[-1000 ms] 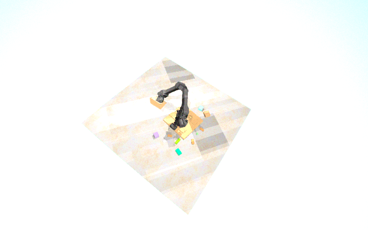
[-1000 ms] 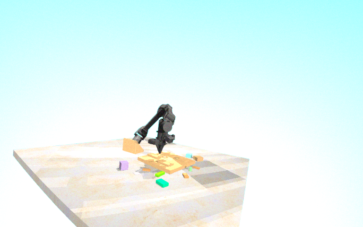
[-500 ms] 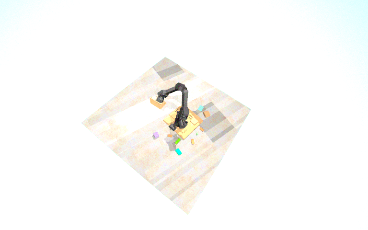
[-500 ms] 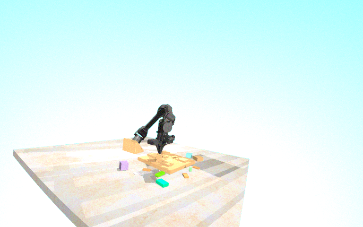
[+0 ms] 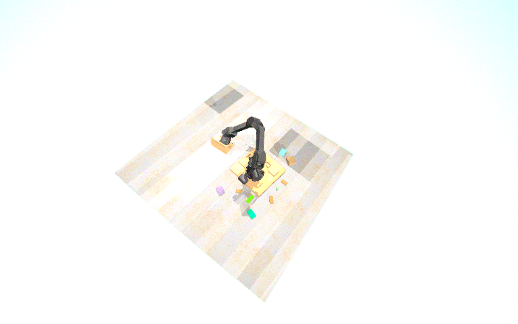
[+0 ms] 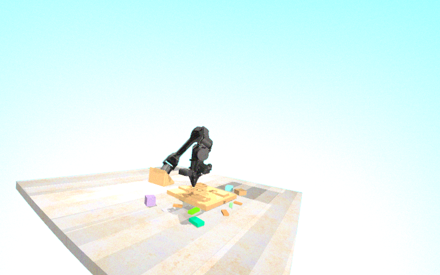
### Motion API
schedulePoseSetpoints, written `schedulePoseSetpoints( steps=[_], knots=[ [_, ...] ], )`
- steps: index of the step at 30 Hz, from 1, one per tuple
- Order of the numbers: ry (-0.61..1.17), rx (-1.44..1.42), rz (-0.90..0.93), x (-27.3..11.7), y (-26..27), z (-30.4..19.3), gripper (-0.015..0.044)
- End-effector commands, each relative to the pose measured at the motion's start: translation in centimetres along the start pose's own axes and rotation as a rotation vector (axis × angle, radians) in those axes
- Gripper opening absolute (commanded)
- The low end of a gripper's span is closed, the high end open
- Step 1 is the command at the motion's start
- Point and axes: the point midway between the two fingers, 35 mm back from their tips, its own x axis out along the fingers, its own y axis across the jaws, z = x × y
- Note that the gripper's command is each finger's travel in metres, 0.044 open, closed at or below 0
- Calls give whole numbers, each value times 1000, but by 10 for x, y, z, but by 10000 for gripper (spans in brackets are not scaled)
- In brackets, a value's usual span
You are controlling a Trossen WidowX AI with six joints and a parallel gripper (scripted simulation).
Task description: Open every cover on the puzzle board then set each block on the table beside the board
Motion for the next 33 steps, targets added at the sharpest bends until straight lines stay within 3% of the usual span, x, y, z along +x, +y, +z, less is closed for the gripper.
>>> schedulePoseSetpoints(
  steps=[1,33],
  knots=[
    [3,3,-2,4,-1,0,0],
    [3,3,-1,36,-1,0,0]
  ],
)
